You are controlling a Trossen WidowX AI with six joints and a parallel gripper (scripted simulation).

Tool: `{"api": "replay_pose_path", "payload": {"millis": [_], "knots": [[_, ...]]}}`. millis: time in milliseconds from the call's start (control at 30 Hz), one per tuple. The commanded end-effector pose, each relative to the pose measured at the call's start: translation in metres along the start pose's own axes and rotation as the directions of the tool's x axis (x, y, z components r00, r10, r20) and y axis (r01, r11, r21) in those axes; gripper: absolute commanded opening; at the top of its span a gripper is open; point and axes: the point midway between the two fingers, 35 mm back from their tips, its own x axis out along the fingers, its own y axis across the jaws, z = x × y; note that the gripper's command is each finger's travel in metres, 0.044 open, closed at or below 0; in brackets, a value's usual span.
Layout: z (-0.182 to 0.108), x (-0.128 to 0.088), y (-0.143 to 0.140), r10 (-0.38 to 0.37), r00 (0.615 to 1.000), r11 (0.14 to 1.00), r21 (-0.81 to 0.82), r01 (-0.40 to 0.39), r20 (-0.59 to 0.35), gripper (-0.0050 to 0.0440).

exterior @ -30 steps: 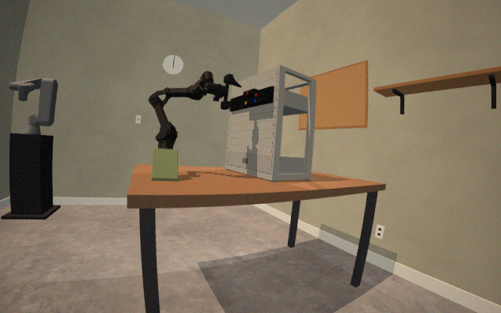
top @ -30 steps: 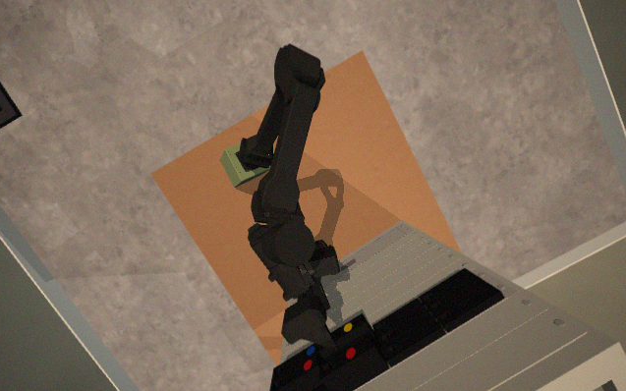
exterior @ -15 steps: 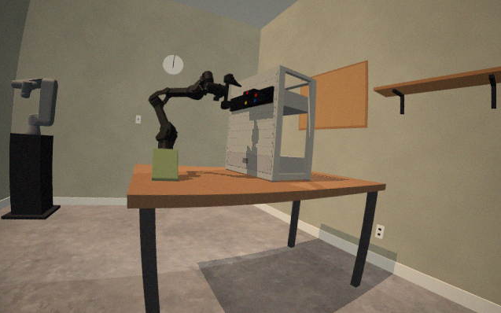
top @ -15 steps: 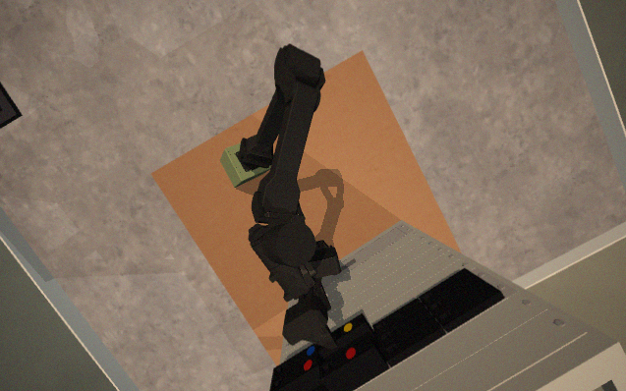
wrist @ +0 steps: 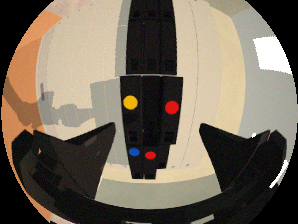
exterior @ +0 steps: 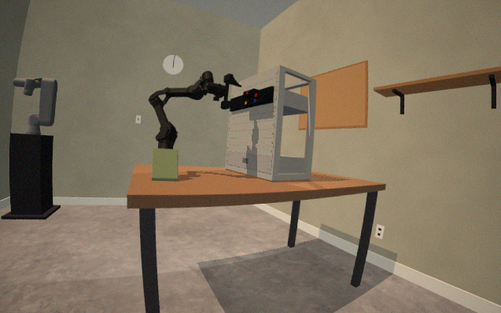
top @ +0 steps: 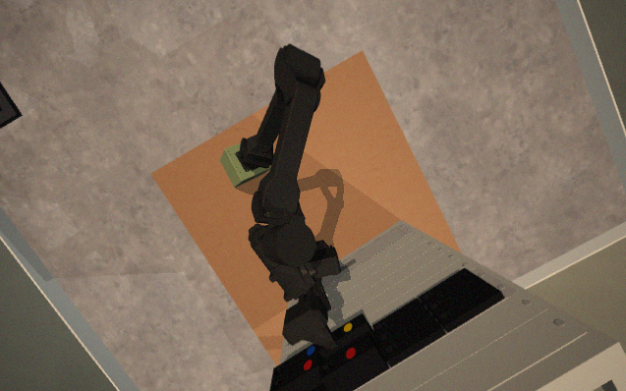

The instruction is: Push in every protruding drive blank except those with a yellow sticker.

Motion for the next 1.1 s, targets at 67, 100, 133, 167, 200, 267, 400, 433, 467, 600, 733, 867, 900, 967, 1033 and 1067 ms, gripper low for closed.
{"api": "replay_pose_path", "payload": {"millis": [67, 100, 133, 167, 200, 267, 400, 433, 467, 600, 733, 867, 900, 967, 1033, 1067], "knots": [[0.003, 0.000, -0.005, -0.010, 1.000, 1.000, -0.012, 0.010, 0.004, 0.0440], [0.003, 0.000, -0.005, -0.010, 1.000, 1.000, -0.012, 0.010, 0.004, 0.0440], [0.003, 0.000, -0.005, -0.010, 1.000, 1.000, -0.012, 0.010, 0.004, 0.0440], [0.003, 0.000, -0.005, -0.010, 1.000, 1.000, -0.012, 0.010, 0.004, 0.0440], [0.003, 0.000, -0.005, -0.010, 1.000, 1.000, -0.012, 0.010, 0.004, 0.0440], [0.003, 0.000, -0.005, -0.010, 1.000, 1.000, -0.012, 0.010, 0.004, 0.0440], [0.003, 0.000, -0.005, -0.010, 1.000, 1.000, -0.012, 0.010, 0.004, 0.0440], [0.003, 0.000, -0.005, -0.010, 1.000, 1.000, -0.012, 0.010, 0.004, 0.0440], [0.003, 0.000, -0.005, -0.010, 1.000, 1.000, -0.012, 0.010, 0.004, 0.0440], [0.003, 0.000, -0.005, -0.010, 1.000, 1.000, -0.012, 0.010, 0.004, 0.0440], [0.003, 0.000, -0.005, -0.010, 1.000, 1.000, -0.012, 0.010, 0.004, 0.0440], [-0.003, 0.000, -0.005, -0.010, 1.000, 1.000, -0.012, 0.010, 0.004, 0.0440], [-0.006, 0.000, -0.004, -0.010, 1.000, 1.000, -0.012, 0.010, 0.004, 0.0440], [-0.016, 0.000, -0.003, -0.010, 1.000, 1.000, -0.012, 0.010, 0.004, 0.0440], [-0.027, 0.000, -0.002, -0.010, 1.000, 1.000, -0.012, 0.010, 0.004, 0.0440], [-0.034, 0.000, -0.001, -0.010, 1.000, 1.000, -0.012, 0.010, 0.004, 0.0440]]}}
